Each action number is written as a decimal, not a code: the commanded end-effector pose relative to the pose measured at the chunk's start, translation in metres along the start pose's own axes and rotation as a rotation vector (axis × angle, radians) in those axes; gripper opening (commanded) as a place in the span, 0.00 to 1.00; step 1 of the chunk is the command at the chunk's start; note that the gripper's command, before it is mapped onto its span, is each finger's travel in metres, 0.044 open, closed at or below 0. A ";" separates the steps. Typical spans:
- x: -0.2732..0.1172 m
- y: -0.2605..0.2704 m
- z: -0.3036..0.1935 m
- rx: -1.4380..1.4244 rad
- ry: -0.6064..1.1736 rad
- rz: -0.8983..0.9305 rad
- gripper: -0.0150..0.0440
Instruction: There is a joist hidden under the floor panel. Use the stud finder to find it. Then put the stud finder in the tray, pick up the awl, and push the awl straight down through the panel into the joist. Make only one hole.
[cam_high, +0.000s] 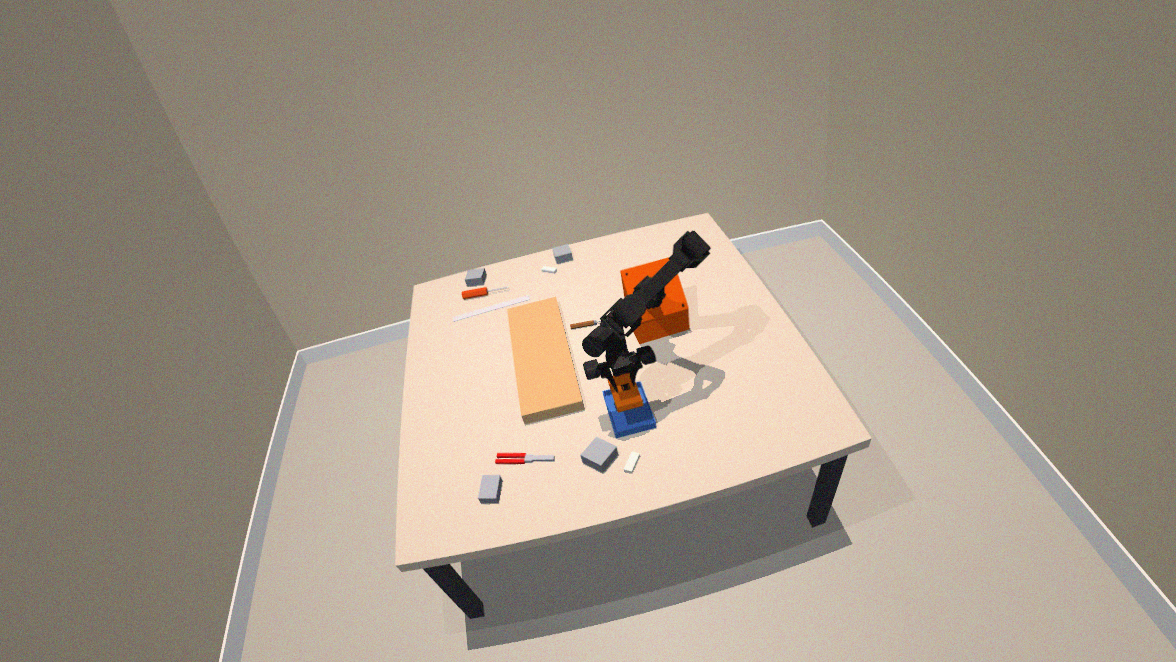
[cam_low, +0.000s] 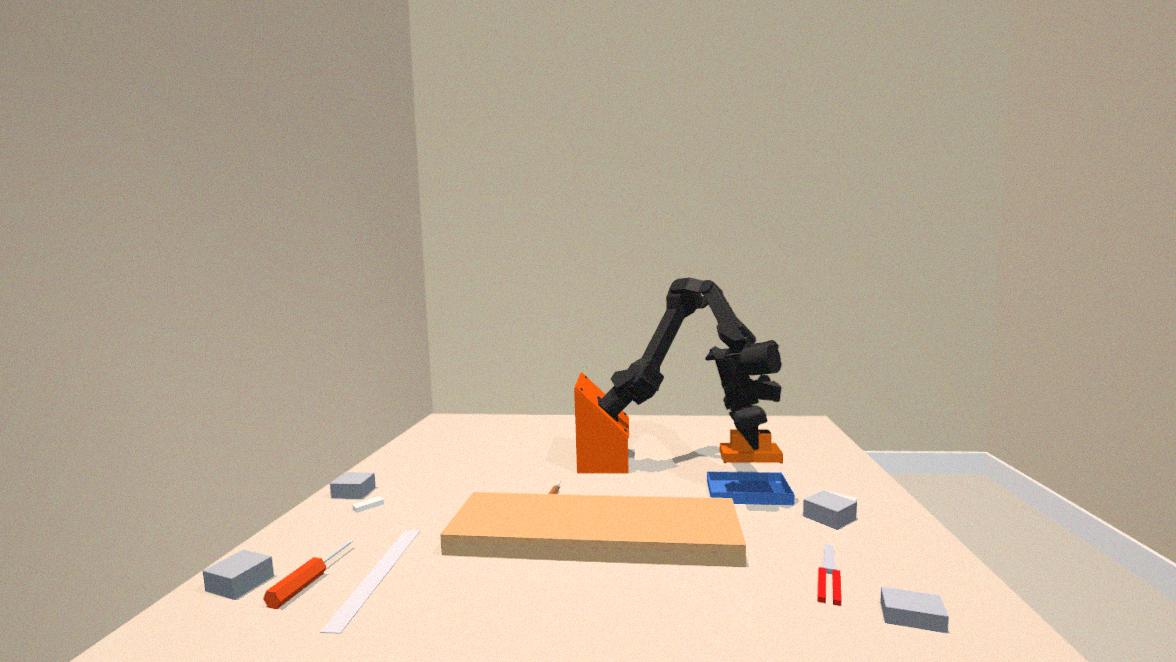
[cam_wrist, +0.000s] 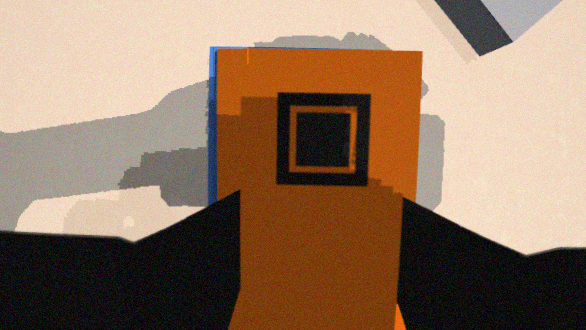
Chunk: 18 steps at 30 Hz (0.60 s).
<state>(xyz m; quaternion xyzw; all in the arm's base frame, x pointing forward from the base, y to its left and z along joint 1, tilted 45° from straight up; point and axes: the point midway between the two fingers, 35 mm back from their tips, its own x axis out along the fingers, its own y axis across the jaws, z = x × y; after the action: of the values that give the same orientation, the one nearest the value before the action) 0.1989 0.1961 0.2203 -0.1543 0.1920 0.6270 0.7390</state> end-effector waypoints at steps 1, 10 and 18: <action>0.008 -0.001 -0.005 0.009 0.007 0.001 0.25; 0.022 -0.002 -0.009 0.009 0.008 0.002 0.25; 0.035 -0.001 -0.012 0.010 0.007 0.002 0.25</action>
<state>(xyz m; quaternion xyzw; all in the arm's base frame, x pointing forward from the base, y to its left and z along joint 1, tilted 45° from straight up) 0.2028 0.2166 0.1995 -0.1545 0.1928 0.6275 0.7384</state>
